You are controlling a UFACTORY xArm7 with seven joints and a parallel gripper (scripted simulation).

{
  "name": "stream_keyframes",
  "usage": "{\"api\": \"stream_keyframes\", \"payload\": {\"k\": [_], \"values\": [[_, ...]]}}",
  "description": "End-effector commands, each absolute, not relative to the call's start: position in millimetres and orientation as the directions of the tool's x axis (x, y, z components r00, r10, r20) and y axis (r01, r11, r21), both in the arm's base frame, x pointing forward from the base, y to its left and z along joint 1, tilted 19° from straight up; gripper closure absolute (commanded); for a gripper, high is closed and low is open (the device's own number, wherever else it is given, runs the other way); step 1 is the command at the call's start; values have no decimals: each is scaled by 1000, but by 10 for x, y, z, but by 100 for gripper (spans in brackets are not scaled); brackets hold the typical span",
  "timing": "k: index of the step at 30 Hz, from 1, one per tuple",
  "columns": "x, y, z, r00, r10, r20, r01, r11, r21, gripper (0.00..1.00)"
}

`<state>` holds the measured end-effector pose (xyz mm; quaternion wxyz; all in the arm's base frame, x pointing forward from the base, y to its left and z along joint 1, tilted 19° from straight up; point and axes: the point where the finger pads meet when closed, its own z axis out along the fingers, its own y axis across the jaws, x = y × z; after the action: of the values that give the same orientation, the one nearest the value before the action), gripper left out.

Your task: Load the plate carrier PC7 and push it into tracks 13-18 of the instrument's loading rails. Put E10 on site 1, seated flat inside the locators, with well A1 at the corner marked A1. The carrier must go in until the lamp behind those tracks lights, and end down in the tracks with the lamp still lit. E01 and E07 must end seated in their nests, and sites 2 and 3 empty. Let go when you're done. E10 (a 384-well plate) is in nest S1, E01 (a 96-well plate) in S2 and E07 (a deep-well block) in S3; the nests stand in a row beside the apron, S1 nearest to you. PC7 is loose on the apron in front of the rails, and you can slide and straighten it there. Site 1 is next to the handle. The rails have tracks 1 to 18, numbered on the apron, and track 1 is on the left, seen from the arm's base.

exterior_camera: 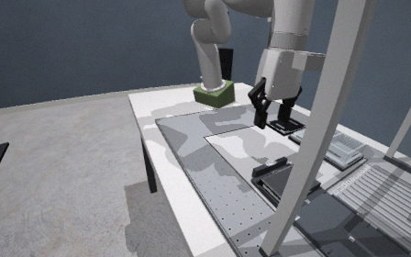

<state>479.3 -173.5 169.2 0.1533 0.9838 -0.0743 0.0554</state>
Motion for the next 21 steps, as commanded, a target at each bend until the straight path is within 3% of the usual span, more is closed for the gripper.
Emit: {"api": "stream_keyframes", "payload": {"k": [1,21], "values": [[4801,-1713,1764,982,-127,137,-162,-942,293,18],[4774,-1621,2048,982,-127,137,-162,-942,293,18]]}}
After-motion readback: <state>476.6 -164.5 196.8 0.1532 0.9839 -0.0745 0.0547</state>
